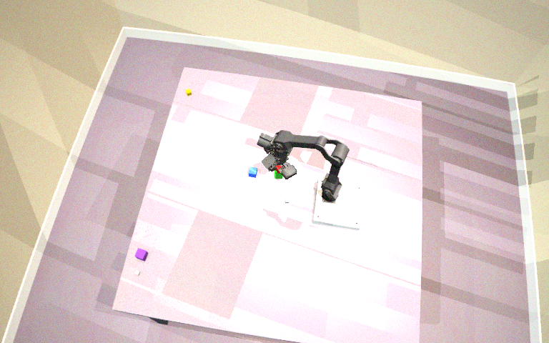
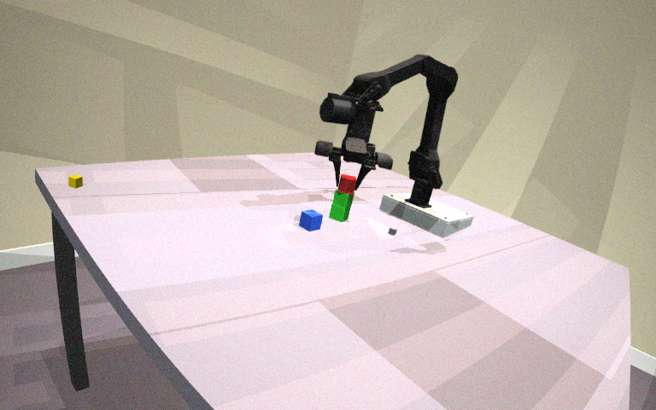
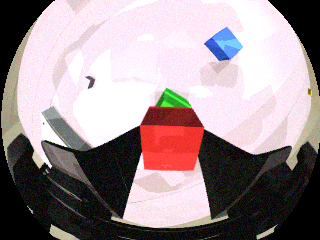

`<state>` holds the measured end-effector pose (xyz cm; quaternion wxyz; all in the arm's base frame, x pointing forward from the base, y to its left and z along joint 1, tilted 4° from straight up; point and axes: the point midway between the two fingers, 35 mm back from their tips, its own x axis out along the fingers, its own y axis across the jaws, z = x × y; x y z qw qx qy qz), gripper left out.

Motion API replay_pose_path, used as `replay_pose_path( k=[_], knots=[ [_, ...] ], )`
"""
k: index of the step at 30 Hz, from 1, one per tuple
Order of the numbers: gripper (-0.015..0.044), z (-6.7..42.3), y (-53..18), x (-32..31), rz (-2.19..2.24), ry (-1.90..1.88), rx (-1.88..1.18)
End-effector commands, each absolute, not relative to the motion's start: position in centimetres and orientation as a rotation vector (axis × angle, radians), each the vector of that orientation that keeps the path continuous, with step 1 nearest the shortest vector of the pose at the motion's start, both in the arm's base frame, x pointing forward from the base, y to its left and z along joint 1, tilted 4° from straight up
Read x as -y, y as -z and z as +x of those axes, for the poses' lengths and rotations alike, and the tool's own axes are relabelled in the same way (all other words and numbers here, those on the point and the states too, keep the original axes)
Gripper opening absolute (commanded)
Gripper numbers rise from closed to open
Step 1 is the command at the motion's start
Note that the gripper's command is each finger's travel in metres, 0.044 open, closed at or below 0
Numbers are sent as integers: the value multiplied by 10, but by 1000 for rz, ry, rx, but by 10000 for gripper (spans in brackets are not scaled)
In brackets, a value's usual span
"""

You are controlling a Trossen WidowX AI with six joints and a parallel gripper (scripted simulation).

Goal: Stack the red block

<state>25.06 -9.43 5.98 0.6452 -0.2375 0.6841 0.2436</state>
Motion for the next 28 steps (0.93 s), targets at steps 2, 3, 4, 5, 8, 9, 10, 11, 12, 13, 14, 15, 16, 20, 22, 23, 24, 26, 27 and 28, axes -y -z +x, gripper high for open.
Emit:
replay_pose_path(
  k=[2,3,4,5,8,9,10,11,12,13,14,15,16,20,22,23,24,26,27,28],
  knots=[
    [341,251,-60,94,-541,-554,-1557],
    [368,251,-60,94,-541,-554,-1557],
    [394,251,-60,94,-541,-554,-1557],
    [420,251,-60,94,-541,-554,-1557],
    [440,251,-60,94,-541,-554,-1557],
    [440,251,-60,94,-541,-554,-1557],
    [440,251,-60,94,-541,-554,-1557],
    [440,251,-60,94,-541,-554,-1557],
    [440,251,-60,94,-541,-554,-1557],
    [440,251,-60,94,-541,-554,-1557],
    [440,251,-60,94,-541,-554,-1557],
    [440,251,-60,94,-541,-554,-1557],
    [440,251,-60,94,-541,-554,-1557],
    [440,251,-60,94,-541,-554,-1557],
    [440,251,-60,94,-541,-554,-1557],
    [440,251,-60,94,-541,-554,-1557],
    [440,251,-60,94,-541,-554,-1557],
    [440,251,-60,94,-541,-554,-1557],
    [440,251,-60,94,-541,-554,-1557],
    [440,251,-60,94,-541,-554,-1557]
  ],
)
